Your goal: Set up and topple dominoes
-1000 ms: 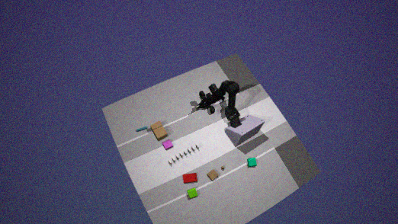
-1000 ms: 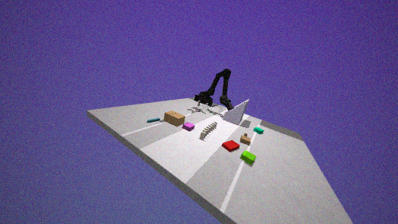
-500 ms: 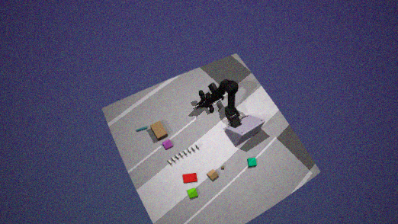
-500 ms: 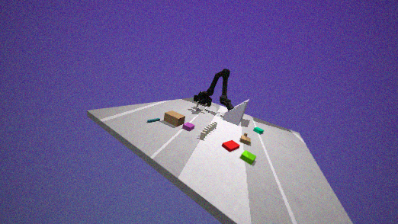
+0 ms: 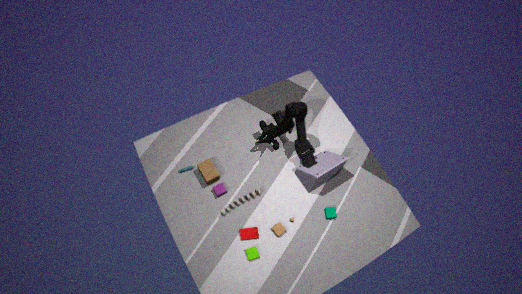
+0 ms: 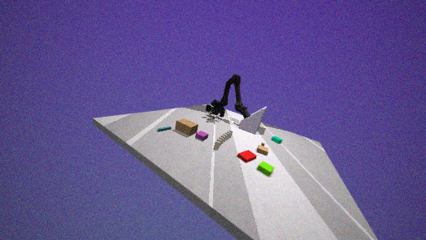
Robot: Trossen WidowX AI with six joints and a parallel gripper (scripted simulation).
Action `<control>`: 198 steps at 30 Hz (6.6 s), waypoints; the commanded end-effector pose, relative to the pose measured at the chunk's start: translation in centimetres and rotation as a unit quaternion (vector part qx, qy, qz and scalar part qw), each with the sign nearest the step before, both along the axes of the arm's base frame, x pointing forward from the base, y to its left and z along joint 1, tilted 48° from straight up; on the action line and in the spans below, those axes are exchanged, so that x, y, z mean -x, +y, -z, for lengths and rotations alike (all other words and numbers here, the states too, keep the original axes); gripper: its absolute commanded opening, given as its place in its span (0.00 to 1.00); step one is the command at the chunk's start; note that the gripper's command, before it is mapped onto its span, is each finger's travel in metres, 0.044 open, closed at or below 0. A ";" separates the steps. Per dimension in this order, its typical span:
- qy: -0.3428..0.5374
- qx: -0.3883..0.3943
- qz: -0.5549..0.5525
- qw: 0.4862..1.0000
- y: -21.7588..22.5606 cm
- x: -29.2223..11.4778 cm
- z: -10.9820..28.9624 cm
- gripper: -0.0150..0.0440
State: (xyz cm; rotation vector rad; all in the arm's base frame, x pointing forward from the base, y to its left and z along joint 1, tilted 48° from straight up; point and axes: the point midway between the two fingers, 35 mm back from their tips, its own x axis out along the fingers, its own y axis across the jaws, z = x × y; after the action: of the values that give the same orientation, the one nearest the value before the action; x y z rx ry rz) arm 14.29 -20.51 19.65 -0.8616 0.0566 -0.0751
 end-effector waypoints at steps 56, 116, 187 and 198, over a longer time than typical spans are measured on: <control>-0.009 -0.009 -0.018 1.000 0.8 -0.9 1.4 1.00; -0.087 -0.513 0.682 0.514 2.5 -3.8 -0.2 1.00; 0.289 -0.236 0.589 0.717 19.6 -13.1 4.3 0.44; 0.447 -0.045 0.501 0.740 25.5 -14.1 11.3 0.44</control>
State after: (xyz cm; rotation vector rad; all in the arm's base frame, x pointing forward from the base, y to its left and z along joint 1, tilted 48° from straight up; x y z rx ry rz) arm 28.21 4.97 8.29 -0.6116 1.4388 -0.6764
